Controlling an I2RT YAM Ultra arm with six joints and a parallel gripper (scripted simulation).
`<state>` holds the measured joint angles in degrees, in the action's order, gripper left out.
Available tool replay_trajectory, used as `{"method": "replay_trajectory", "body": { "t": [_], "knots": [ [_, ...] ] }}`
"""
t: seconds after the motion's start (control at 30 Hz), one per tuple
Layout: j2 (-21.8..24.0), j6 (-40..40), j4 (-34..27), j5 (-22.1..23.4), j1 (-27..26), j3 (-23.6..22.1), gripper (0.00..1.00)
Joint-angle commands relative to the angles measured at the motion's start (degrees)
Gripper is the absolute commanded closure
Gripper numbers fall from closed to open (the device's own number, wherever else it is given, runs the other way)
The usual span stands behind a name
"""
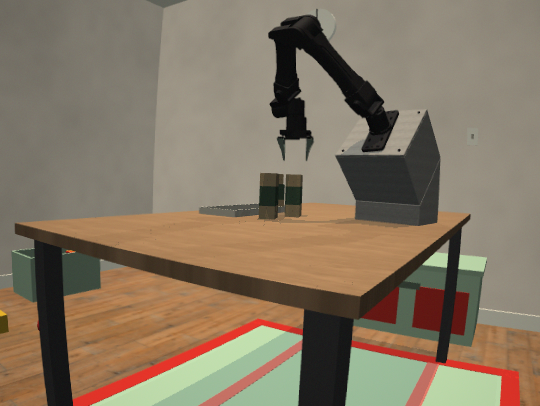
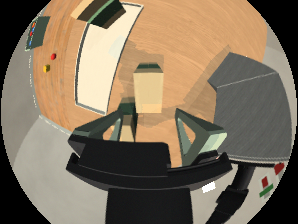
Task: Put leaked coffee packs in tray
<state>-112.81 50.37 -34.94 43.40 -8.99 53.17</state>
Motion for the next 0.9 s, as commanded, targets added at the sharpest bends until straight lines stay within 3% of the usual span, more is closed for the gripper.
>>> {"method": "replay_trajectory", "body": {
  "t": [0.0, 0.6, 0.87],
  "knots": [
    [0.2, -0.3, -0.5, -0.6, -1.8, 1.8, 0.23],
    [1.0, 0.2, -0.6, -0.6, -1.6, 1.9, 0.23],
    [15.7, 18.9, -2.5, -0.1, 15.2, 3.0, 0.23]
  ]
}}
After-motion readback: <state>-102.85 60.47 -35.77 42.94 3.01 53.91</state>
